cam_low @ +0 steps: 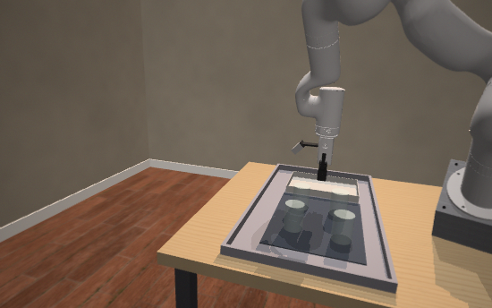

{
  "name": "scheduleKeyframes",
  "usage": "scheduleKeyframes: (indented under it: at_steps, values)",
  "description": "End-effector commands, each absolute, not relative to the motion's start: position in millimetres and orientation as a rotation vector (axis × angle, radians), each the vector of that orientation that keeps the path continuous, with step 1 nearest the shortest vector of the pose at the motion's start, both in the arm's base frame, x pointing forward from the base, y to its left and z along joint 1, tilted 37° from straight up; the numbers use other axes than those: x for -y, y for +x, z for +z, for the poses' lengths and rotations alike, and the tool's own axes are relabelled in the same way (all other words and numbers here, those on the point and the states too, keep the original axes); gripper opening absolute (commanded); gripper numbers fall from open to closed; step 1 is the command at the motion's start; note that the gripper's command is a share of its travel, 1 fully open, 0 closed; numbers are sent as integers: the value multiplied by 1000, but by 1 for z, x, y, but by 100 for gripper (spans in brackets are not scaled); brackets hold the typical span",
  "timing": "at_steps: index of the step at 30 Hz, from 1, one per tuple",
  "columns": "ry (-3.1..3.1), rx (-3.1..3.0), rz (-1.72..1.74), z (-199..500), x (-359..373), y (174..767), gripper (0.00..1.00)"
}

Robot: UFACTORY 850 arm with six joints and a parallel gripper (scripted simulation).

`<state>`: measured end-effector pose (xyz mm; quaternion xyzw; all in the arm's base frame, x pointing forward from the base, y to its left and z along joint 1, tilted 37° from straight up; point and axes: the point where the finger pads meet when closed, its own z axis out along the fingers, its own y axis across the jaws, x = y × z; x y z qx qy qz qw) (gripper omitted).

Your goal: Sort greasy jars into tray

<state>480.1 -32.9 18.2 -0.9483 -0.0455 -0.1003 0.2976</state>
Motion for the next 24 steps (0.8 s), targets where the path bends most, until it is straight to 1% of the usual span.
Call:
scheduleKeyframes:
  at_steps: [1, 7, 22, 24]
  values:
    - [-2518, 122, -263, 40, 48, 476, 0]
    - [-2518, 122, -263, 52, 28, 470, 0]
    - [-2518, 122, -263, 115, -68, 437, 0]
    - [-2518, 122, -263, 115, -68, 437, 0]
